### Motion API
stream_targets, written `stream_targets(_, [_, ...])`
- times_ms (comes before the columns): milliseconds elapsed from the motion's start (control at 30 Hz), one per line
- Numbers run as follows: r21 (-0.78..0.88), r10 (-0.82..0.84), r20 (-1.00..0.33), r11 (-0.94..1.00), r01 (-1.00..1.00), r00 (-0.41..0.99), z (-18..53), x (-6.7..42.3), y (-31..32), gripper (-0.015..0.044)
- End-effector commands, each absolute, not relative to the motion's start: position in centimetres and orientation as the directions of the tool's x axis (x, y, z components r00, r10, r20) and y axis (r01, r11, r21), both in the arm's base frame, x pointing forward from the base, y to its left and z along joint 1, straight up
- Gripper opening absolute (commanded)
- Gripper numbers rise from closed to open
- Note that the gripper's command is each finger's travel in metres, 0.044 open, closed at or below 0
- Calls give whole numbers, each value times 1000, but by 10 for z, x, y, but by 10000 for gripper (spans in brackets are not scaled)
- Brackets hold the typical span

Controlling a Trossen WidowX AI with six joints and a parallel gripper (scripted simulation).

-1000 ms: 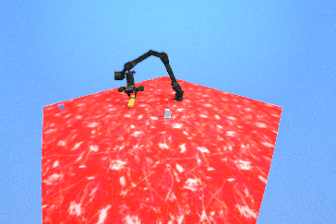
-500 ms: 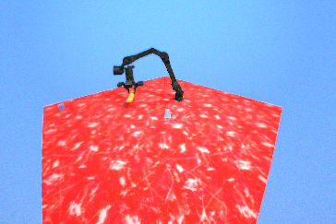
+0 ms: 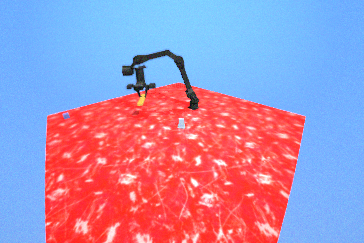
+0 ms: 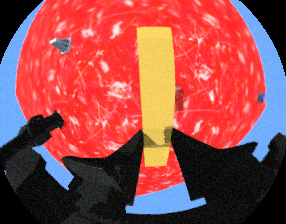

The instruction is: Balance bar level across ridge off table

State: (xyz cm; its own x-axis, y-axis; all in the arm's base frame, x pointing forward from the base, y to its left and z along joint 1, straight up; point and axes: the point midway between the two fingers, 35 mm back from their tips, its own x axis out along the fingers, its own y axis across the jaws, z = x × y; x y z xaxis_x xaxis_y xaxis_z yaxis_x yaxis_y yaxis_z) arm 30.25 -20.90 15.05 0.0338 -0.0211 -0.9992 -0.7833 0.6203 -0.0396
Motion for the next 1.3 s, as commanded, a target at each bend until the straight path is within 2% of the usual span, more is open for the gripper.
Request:
stream_targets(0, [-38, -21, -999, 623, -781, 32, 154, 306, -197, 0])
stream_targets(1267, [-28, -5, -999, 678, -735, 34, 158, 311, -47, 0])
